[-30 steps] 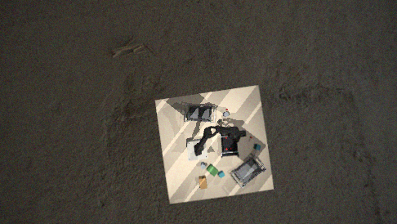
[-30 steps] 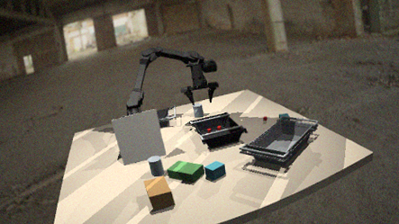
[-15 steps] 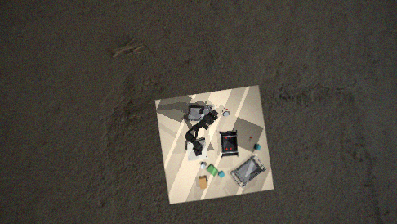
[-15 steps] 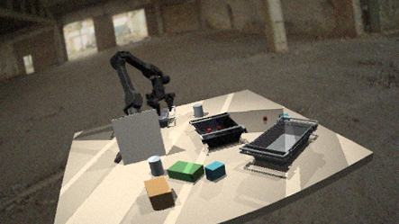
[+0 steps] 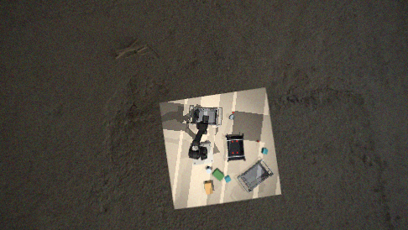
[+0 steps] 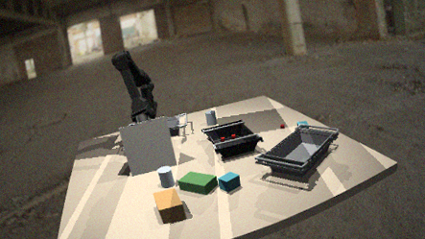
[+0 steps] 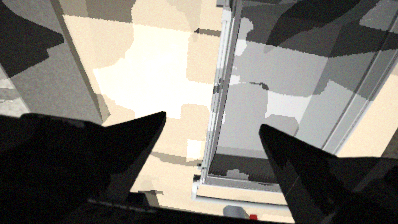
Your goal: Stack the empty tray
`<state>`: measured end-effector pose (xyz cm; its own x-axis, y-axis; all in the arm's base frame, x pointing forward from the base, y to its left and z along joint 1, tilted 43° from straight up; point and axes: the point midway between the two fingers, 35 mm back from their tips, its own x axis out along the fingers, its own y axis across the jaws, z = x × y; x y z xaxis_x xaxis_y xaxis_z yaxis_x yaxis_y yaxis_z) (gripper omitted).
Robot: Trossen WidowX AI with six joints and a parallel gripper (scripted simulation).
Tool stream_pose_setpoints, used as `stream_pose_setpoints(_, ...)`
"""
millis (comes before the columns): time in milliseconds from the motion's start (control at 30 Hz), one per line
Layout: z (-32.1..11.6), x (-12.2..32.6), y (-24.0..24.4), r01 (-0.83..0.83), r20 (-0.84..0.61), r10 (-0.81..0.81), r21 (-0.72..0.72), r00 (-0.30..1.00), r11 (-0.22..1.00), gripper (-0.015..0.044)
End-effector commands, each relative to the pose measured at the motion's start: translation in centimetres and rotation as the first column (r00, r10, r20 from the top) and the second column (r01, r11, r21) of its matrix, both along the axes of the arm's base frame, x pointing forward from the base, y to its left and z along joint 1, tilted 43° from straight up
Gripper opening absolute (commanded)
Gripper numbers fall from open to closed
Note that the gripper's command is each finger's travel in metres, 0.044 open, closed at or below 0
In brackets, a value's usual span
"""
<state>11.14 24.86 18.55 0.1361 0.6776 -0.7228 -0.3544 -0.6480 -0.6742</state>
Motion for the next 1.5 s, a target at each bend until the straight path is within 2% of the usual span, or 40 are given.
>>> stream_pose_setpoints(0,-0.1,-0.1,0.2,-0.009,0.012,0.009,0.004,1.0,1.0,0.044)
stream_pose_setpoints(900,-6.1,1.1,5.6,-0.008,0.008,0.008,0.001,1.0,1.0,0.044)
stream_pose_setpoints(1333,-6.1,1.1,5.6,-0.008,0.008,0.008,0.001,1.0,1.0,0.0249)
stream_pose_setpoints(1467,-6.1,1.1,5.6,-0.008,0.008,0.008,0.001,1.0,1.0,0.0223)
